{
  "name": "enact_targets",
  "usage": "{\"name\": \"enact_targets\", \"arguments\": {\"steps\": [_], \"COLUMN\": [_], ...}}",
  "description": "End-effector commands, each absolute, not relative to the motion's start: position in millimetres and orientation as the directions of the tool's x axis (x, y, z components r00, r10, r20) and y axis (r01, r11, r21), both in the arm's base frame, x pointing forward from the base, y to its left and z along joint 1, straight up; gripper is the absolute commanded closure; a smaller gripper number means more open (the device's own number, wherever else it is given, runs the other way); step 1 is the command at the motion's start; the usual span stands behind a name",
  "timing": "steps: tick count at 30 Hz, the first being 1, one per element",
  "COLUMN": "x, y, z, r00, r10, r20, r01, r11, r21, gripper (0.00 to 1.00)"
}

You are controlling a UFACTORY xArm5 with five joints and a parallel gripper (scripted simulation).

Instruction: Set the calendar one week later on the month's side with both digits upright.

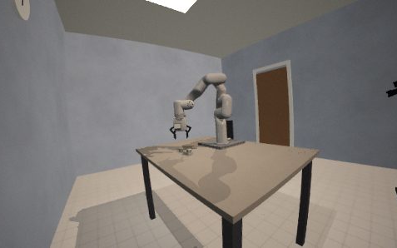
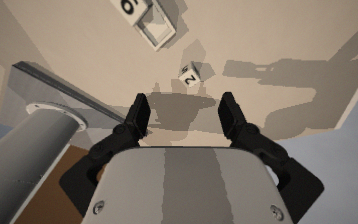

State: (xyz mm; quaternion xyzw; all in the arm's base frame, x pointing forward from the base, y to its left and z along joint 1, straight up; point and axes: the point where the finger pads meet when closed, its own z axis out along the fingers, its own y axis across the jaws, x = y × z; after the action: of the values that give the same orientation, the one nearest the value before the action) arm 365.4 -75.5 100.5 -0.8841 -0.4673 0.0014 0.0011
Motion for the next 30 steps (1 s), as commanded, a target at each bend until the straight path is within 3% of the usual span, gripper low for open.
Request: {"name": "enact_targets", "arguments": {"steps": [1, 5, 16, 30], "x": [367, 367, 367, 368], "y": [-71, -70, -60, -49], "z": [102, 102, 101, 101], "r00": [0.411, 0.378, -0.015, -0.435], "r10": [0.911, 0.926, 1.0, 0.901], "r20": [0.0, 0.0, 0.0, 0.0], "r01": [0.911, 0.926, 1.0, 0.901], "r11": [-0.411, -0.378, 0.015, 0.435], "r21": [0.0, 0.0, 0.0, 0.0], "gripper": [0.0, 0.0, 0.0, 0.0]}}
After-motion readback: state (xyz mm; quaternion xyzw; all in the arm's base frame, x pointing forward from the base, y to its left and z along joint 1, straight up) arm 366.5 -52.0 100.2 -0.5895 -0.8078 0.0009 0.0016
